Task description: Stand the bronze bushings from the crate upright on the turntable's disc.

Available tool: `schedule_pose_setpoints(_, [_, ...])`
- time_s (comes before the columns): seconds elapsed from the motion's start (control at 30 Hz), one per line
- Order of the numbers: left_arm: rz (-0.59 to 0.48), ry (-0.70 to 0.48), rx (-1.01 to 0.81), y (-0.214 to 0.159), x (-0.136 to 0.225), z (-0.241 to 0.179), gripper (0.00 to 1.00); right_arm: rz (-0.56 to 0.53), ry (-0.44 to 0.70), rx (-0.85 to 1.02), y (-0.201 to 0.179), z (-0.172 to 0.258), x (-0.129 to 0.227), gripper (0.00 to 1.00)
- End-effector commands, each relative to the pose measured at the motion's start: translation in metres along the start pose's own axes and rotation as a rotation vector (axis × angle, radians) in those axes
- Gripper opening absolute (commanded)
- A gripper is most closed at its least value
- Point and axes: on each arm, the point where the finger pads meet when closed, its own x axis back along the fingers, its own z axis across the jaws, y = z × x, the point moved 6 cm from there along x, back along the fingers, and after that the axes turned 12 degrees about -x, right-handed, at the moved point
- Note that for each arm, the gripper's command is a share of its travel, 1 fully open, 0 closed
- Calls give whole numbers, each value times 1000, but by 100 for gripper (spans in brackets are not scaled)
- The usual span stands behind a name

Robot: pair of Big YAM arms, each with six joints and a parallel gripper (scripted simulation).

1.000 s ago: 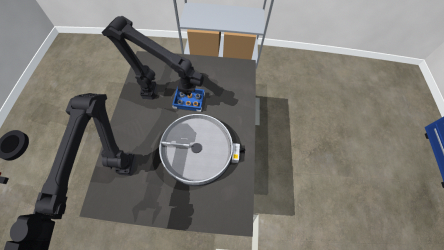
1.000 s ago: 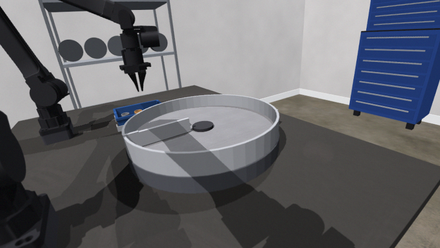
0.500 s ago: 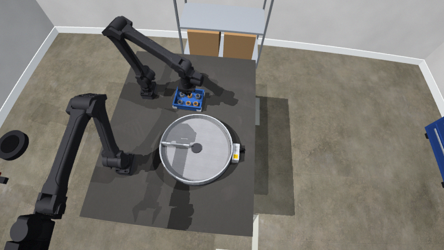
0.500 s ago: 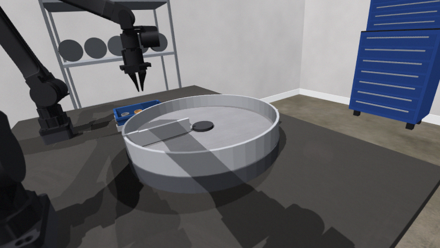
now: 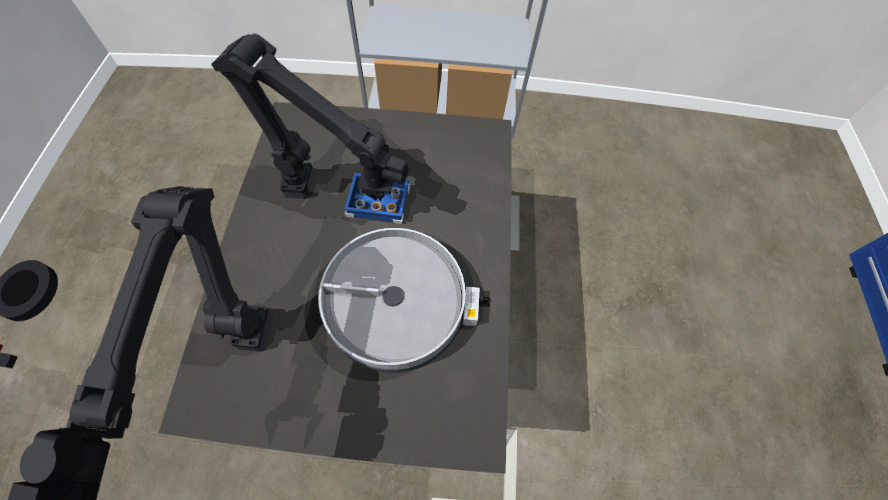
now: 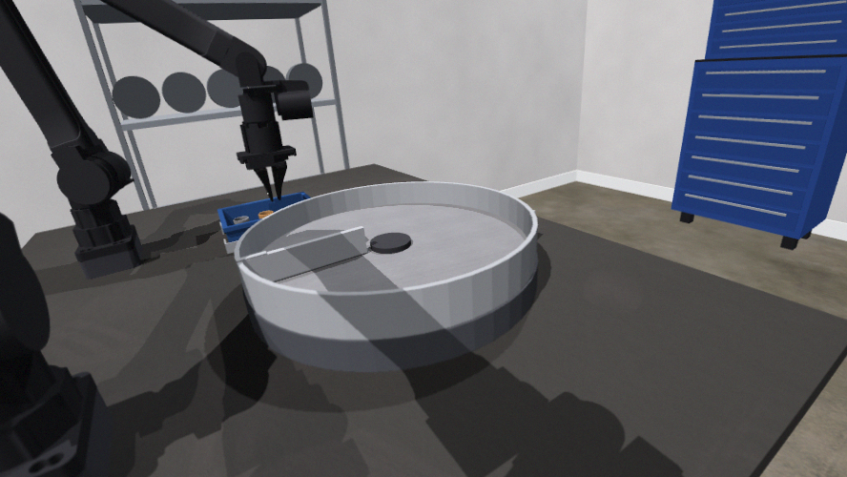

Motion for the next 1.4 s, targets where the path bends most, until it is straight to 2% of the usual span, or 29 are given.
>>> schedule_pose_setpoints(0.0, [0,-13,-1,-3,-8,-6,13,-92,14,10,43,8,-1,100])
schedule_pose_setpoints(0.2, [0,-12,-1,-3,-19,-6,13,-92,14,10,43,8,-1,100])
schedule_pose_setpoints(0.3, [0,-37,-1,-3,-10,-10,13,-92,14,10,43,8,-1,100])
schedule_pose_setpoints(0.8, [0,-39,-1,-3,-12,-2,13,-92,14,10,43,8,-1,100])
schedule_pose_setpoints(1.37, [0,-58,-1,-3,-3,-16,13,-92,14,10,43,8,-1,100])
